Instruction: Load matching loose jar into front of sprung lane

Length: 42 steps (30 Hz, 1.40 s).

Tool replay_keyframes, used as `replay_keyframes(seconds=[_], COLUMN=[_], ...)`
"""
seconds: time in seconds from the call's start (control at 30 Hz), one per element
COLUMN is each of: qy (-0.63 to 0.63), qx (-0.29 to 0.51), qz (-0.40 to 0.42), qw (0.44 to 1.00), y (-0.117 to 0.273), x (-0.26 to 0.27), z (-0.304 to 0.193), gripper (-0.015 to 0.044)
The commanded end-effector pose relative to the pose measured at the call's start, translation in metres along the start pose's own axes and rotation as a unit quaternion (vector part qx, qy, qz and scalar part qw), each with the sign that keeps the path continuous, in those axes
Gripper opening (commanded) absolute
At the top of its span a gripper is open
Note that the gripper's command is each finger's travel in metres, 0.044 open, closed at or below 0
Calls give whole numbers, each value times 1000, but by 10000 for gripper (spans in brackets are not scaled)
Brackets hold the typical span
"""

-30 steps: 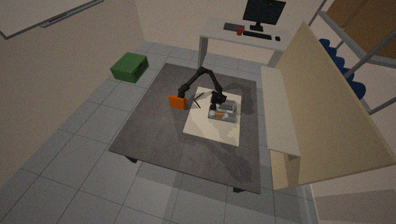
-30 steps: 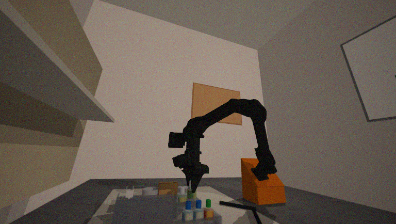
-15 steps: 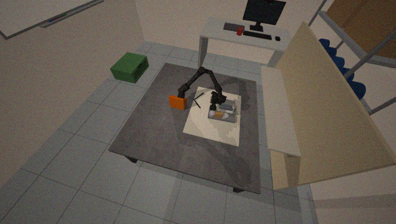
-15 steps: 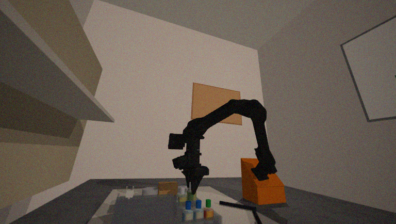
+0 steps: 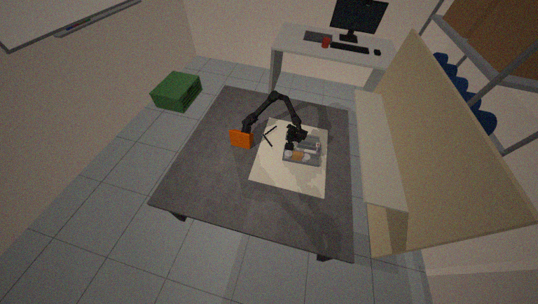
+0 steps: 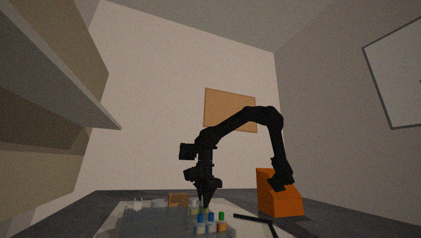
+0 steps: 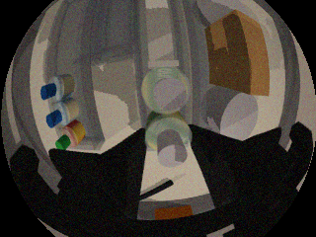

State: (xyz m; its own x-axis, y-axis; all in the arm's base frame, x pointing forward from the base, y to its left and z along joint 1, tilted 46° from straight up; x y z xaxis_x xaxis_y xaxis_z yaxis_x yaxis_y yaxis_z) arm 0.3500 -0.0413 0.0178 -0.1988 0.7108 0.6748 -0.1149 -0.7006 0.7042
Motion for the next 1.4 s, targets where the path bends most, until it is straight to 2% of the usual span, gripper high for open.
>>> replay_keyframes(seconds=[0.0,1.37], qy=[2,2], qx=[-6,-6], qz=[2,2], qw=[1000,1000], y=[-2,-10], x=[0,1], z=[2,-2], gripper=[0,0])
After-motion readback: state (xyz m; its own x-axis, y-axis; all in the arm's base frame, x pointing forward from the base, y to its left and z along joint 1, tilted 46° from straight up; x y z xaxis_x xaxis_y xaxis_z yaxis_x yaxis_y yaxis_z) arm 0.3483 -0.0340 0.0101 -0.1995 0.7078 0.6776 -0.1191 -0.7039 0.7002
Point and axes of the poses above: the point midway between the two fingers, 35 mm back from their tips, its own y axis back along the fingers, its own x axis across the jaws, z = x × y, the point moved 3 cm from there along y, back along the fingers, and after that the axes turned 14 degrees about y, right-handed, at the moved point
